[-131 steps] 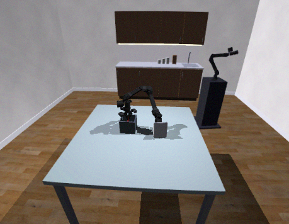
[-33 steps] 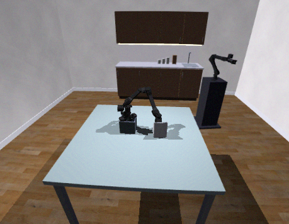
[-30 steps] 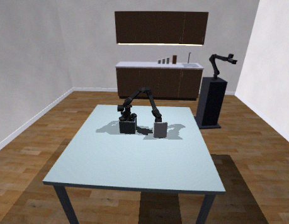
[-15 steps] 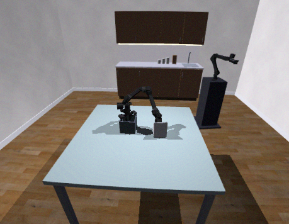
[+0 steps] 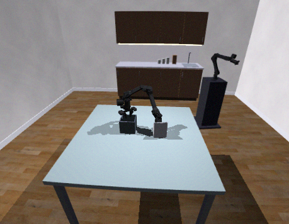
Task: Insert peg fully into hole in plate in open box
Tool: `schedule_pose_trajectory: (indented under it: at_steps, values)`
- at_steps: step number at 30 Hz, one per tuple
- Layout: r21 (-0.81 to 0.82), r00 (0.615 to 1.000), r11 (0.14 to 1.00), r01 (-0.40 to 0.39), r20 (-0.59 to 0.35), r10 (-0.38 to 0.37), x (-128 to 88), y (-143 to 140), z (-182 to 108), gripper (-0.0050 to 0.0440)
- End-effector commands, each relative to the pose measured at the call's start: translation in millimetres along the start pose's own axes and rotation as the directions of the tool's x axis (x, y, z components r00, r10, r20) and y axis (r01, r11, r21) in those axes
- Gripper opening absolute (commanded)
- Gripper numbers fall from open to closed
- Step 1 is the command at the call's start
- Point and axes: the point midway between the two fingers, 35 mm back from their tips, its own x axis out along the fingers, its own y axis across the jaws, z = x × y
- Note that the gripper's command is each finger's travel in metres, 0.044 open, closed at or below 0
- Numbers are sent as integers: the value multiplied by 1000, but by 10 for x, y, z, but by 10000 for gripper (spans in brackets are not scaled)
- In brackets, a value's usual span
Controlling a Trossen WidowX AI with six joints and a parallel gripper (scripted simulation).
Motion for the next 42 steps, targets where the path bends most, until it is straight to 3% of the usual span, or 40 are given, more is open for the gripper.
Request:
schedule_pose_trajectory:
  at_steps: [1, 7, 42]
  values:
    - [5, 1000, 1000, -7, -5, 7, -75, 6, 1, 294]
    - [5, 1000, 1000, -7, -5, 7, -99, 5, -1, 438]
    - [5, 1000, 1000, -7, -5, 7, -99, 5, -1, 440]
